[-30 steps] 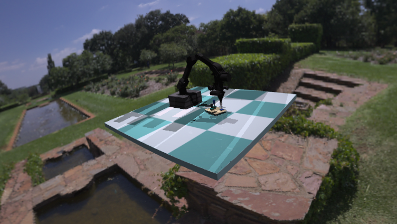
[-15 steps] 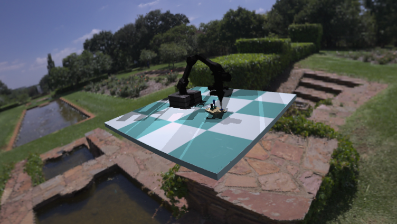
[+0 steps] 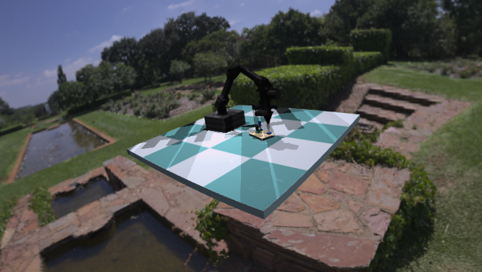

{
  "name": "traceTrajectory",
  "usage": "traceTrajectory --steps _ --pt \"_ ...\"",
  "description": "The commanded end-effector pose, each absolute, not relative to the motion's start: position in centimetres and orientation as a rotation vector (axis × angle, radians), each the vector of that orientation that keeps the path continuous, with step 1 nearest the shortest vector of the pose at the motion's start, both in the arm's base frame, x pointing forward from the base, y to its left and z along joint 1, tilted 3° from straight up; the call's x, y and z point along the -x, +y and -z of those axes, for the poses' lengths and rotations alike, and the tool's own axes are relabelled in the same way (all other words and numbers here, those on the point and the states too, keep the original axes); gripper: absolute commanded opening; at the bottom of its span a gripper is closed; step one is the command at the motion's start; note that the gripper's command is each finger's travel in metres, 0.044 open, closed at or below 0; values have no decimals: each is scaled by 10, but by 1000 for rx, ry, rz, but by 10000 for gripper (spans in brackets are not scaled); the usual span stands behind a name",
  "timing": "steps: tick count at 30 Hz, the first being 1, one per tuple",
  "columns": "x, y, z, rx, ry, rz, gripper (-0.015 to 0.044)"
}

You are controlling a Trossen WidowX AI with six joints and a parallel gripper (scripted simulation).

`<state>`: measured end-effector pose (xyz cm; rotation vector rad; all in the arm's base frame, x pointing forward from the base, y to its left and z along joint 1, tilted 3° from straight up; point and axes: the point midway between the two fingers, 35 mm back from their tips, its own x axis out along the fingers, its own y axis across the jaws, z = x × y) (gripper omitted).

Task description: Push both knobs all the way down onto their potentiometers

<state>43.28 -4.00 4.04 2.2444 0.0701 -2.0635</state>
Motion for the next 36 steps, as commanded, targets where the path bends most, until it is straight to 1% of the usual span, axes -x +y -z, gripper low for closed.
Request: traceTrajectory --steps 1,36 --pt "-433 -40 -31 -2242 69 2072 0" --pt "-434 -40 -19 -2242 69 2072 0"
